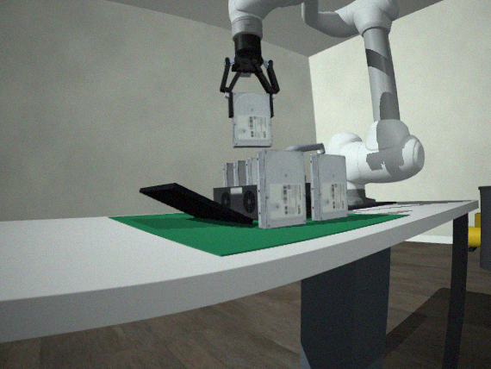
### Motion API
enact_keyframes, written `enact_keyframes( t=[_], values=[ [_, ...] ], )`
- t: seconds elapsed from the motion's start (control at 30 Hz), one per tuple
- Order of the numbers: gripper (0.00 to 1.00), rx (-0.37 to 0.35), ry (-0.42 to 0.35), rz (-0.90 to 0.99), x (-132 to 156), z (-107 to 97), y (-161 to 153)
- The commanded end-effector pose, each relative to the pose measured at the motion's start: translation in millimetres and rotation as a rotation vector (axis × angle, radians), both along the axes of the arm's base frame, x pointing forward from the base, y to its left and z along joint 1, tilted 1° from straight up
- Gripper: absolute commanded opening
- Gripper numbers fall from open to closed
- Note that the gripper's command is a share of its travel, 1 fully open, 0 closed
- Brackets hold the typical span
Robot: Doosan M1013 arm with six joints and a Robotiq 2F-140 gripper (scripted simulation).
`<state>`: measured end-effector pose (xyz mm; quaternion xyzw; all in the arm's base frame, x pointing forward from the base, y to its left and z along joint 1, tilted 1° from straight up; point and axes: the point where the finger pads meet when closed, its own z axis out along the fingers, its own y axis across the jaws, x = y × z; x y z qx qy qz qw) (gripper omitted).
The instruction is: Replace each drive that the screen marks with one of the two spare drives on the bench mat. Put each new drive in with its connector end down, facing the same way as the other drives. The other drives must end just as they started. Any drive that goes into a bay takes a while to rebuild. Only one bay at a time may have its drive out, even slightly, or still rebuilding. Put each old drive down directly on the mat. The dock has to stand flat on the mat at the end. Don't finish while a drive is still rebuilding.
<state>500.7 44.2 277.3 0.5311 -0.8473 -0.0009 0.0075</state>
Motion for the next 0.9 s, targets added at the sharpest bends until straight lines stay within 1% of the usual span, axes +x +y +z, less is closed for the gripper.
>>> enact_keyframes(
  t=[0.0, 0.17, 0.23, 0.5, 0.87],
  values=[
    [0.10, 0.002, -0.001, 0.081, -8, 0, 14],
    [0.10, 0.004, 0.000, 0.175, -19, -1, 30],
    [0.10, 0.004, 0.000, 0.175, -19, -1, 30],
    [0.10, 0.005, 0.001, 0.281, -32, -2, 46],
    [0.10, 0.006, 0.001, 0.338, -39, -3, 55]
  ],
)
